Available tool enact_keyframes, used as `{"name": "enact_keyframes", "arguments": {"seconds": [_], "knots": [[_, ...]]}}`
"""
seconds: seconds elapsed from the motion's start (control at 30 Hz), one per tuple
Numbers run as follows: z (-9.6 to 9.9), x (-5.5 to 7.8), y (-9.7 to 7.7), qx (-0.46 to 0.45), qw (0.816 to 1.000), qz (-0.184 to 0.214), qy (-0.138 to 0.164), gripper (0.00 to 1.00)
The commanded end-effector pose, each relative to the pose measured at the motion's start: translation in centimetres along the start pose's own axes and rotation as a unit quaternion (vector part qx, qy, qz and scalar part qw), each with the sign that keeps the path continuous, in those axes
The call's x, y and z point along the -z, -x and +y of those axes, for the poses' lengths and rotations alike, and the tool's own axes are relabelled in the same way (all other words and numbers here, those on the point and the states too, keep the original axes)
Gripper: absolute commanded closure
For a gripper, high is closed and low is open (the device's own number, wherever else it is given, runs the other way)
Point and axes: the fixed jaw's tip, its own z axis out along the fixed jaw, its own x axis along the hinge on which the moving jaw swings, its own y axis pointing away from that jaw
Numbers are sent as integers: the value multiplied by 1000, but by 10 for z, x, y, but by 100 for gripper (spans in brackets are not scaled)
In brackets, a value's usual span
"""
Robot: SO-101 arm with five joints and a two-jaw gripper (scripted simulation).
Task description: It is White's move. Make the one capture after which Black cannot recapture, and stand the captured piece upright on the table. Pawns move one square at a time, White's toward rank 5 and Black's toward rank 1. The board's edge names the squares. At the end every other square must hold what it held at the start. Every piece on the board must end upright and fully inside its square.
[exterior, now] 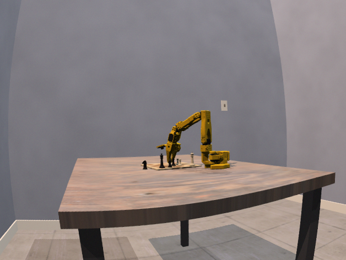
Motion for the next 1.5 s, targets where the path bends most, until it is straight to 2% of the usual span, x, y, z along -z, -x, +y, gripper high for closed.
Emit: {"name": "enact_keyframes", "arguments": {"seconds": [0.0,1.47], "knots": [[-1,-1,-4,0,1000,9,-1,87],[-3,3,1,2,1000,8,-2,87]]}}
